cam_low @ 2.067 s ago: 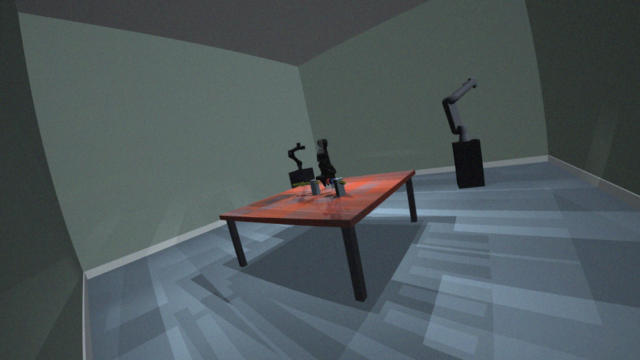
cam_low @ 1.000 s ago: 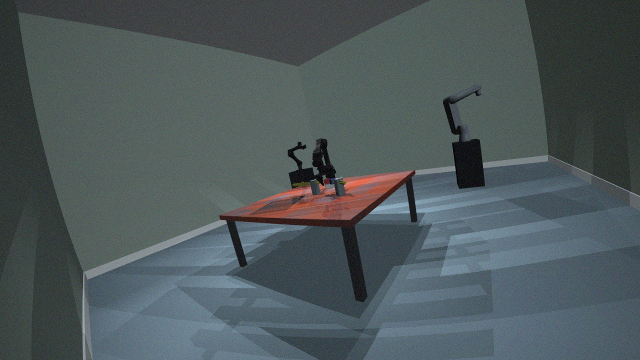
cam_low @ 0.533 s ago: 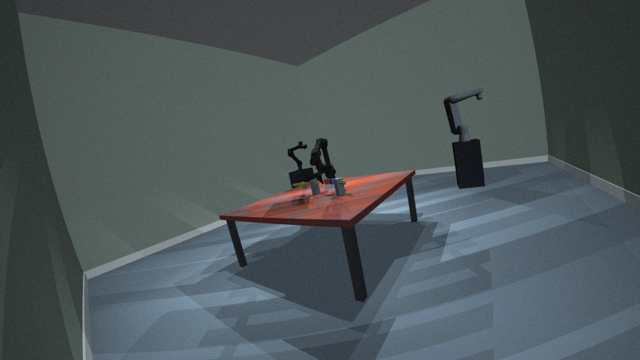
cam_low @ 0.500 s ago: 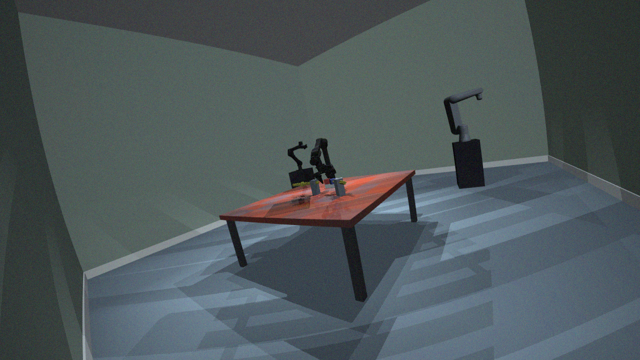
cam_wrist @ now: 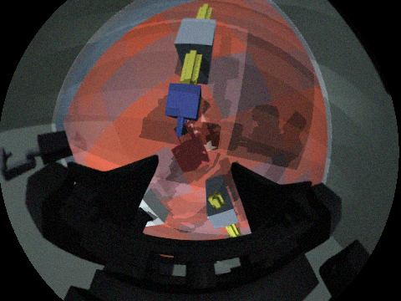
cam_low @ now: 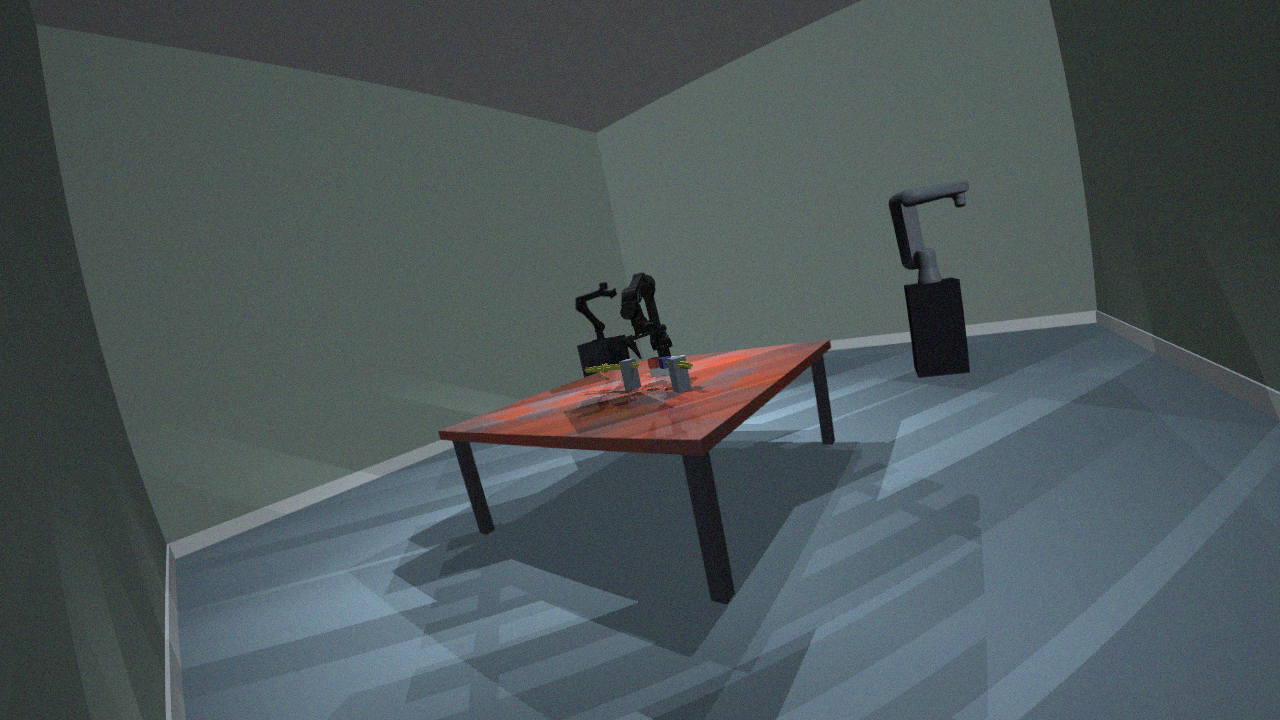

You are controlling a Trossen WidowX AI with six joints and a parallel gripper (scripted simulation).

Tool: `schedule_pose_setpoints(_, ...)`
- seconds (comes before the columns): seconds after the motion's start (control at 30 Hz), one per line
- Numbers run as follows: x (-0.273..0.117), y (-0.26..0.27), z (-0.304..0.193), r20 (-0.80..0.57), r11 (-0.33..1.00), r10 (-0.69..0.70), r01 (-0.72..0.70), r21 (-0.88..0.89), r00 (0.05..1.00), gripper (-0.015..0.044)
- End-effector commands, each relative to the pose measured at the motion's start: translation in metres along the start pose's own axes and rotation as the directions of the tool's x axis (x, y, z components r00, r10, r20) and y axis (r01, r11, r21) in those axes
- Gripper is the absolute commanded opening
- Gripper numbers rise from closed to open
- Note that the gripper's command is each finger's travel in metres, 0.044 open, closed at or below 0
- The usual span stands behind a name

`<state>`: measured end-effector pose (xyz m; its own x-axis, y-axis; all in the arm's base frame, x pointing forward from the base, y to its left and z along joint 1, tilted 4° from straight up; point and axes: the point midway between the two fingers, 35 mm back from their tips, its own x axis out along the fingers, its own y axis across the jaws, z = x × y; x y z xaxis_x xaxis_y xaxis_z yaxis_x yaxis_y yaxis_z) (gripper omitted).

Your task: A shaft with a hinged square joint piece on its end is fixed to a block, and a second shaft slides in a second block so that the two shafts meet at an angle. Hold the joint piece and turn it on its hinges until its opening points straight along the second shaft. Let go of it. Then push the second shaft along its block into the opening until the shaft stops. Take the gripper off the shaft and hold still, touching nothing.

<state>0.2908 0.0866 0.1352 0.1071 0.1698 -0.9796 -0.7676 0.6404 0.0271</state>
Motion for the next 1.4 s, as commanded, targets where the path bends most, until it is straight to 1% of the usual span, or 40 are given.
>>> schedule_pose_setpoints(0.0, -0.013, 0.001, 0.003, -0.023, 0.989, -0.016, 0.019, 0.144, 1.000, 0.0440)
schedule_pose_setpoints(0.17, -0.028, 0.003, 0.006, -0.046, 0.950, -0.031, 0.044, 0.308, 0.998, 0.0440)
schedule_pose_setpoints(0.37, -0.046, 0.006, 0.008, -0.074, 0.867, -0.050, 0.080, 0.492, 0.996, 0.0440)
schedule_pose_setpoints(0.57, -0.064, 0.010, 0.009, -0.102, 0.747, -0.070, 0.120, 0.654, 0.992, 0.0440)
schedule_pose_setpoints(0.8, -0.085, 0.015, 0.009, -0.133, 0.568, -0.094, 0.162, 0.807, 0.987, 0.0440)
schedule_pose_setpoints(0.9, -0.089, 0.016, 0.009, -0.139, 0.526, -0.099, 0.170, 0.833, 0.985, 0.0440)
schedule_pose_setpoints(1.2, -0.088, 0.016, 0.009, -0.134, 0.536, -0.092, 0.163, 0.828, 0.987, 0.0440)
schedule_pose_setpoints(1.37, -0.083, 0.011, 0.002, -0.117, 0.420, -0.051, 0.127, 0.898, 0.992, 0.0440)
